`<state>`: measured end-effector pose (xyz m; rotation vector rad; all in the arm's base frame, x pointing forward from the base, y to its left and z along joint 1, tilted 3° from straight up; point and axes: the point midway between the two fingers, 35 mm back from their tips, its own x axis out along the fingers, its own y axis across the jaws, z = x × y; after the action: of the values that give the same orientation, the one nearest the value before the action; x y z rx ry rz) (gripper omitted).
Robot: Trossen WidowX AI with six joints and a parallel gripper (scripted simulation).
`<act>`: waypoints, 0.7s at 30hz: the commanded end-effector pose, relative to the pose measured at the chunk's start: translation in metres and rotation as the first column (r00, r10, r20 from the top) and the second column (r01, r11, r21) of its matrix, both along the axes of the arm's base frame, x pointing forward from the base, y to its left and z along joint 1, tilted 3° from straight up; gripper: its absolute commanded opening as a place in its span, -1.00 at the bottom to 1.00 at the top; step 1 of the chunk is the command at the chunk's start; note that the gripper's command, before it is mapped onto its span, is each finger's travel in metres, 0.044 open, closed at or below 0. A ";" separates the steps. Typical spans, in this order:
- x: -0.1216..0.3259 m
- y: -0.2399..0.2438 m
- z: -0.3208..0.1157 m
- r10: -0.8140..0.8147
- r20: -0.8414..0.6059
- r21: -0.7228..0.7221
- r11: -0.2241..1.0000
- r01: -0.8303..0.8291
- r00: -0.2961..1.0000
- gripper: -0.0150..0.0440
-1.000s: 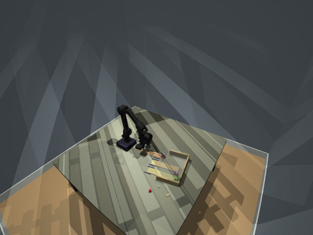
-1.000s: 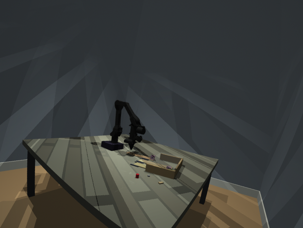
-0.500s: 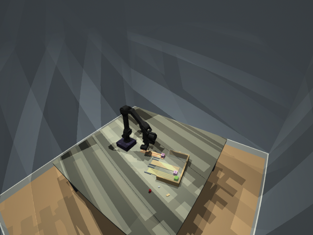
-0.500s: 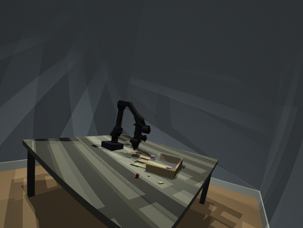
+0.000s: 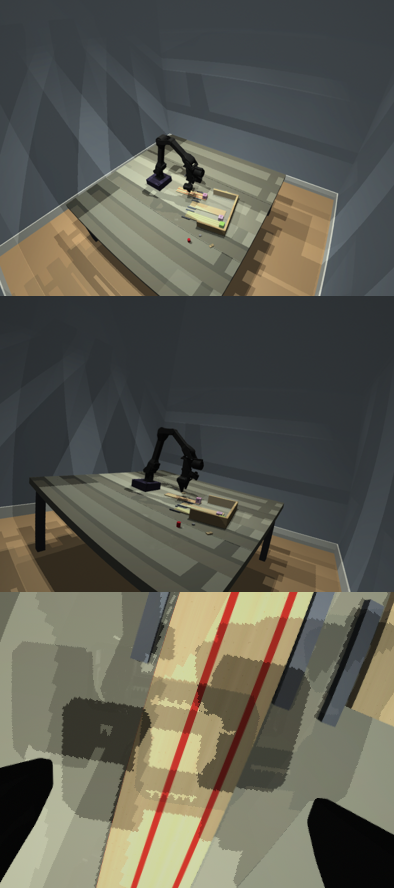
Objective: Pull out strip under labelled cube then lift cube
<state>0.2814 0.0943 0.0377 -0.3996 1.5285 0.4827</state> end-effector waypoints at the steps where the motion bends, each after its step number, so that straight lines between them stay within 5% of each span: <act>1: 0.014 0.006 0.001 -0.004 -0.002 -0.004 1.000 0.004 1.000 1.00; 21: 0.081 0.030 0.011 -0.004 0.003 -0.002 1.000 0.004 1.000 1.00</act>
<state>0.3509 0.1208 0.0494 -0.3997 1.5218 0.4830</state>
